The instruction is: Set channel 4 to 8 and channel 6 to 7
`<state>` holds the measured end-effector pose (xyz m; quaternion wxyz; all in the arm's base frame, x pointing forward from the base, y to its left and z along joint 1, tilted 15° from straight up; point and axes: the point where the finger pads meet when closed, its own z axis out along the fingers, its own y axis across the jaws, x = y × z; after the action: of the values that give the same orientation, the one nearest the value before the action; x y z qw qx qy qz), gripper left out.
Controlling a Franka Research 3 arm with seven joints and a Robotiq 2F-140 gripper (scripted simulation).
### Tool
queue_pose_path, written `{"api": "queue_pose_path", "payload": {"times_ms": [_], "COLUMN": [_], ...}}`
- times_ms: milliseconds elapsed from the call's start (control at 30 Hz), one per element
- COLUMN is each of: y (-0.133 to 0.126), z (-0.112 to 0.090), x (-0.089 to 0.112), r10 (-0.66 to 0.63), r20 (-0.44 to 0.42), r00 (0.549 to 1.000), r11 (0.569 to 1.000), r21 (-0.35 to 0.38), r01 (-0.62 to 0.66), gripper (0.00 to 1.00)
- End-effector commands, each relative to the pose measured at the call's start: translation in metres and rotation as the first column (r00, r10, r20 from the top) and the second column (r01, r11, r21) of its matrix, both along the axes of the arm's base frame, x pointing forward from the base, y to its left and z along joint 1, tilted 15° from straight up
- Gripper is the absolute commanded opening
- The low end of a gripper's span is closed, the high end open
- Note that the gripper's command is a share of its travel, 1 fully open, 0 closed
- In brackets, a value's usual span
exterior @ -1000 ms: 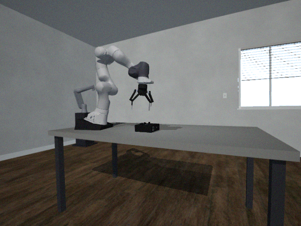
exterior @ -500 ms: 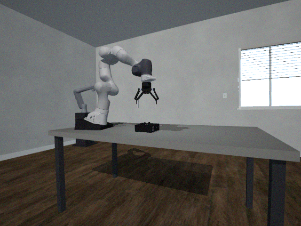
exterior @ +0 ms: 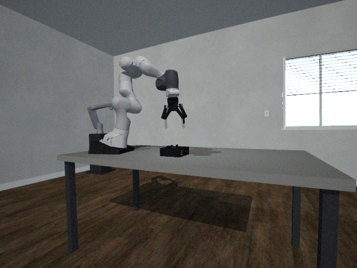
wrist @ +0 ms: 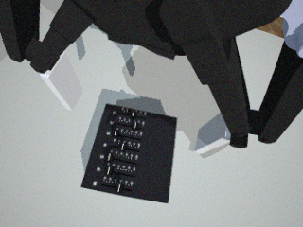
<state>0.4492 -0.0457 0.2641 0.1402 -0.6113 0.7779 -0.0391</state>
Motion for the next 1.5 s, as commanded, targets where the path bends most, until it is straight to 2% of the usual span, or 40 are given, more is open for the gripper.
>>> {"api": "queue_pose_path", "payload": {"times_ms": [0,100,133,267,367,400,467,500,600,667,700,867,1000,1167,1233,1267,1333,1367,1467], "y": [0.002,0.002,0.002,0.001,0.000,0.000,-0.001,-0.001,-0.001,-0.001,0.000,0.003,0.006,0.008,0.008,0.008,0.008,0.008,0.008], "z": [0.000,0.000,0.000,-0.002,-0.006,-0.008,-0.013,-0.016,-0.027,-0.027,-0.031,-0.052,-0.065,-0.072,-0.072,-0.072,-0.072,-0.072,-0.072], "x": [0.001,0.000,0.000,-0.003,-0.005,-0.006,-0.008,-0.009,-0.013,-0.013,-0.014,-0.019,-0.021,-0.023,-0.023,-0.023,-0.023,-0.023,-0.023], "r10": [-0.267,-0.295,-0.366,-0.471,-0.547,-0.503,-0.259,-0.121,0.017,0.017,0.097,0.243,0.359,0.496,0.496,0.563,0.609,0.632,0.697], "r20": [-0.031,-0.034,-0.043,-0.057,-0.064,-0.049,-0.007,0.007,0.007,0.007,0.000,-0.025,-0.054,-0.088,-0.088,-0.102,-0.111,-0.116,-0.131], "r00": [0.963,0.955,0.930,0.880,0.835,0.863,0.966,0.993,1.000,1.000,0.995,0.970,0.932,0.864,0.864,0.820,0.785,0.766,0.706], "r11": [0.962,0.953,0.926,0.874,0.830,0.860,0.966,0.992,0.997,0.997,0.990,0.958,0.914,0.835,0.835,0.785,0.745,0.723,0.654], "r21": [0.058,0.066,0.086,0.103,0.091,0.067,0.001,-0.037,-0.073,-0.073,-0.101,-0.150,-0.184,-0.224,-0.224,-0.245,-0.260,-0.268,-0.288], "r01": [0.268,0.297,0.369,0.474,0.551,0.505,0.259,0.121,-0.016,-0.016,-0.096,-0.244,-0.362,-0.503,-0.503,-0.569,-0.615,-0.637,-0.699], "gripper": [1.00,1.00,1.00,1.00,1.00,1.00,1.00,1.00,1.00,1.00,1.00,1.00,1.00,1.00,1.00,1.00,1.00,0.00,0.00]}}
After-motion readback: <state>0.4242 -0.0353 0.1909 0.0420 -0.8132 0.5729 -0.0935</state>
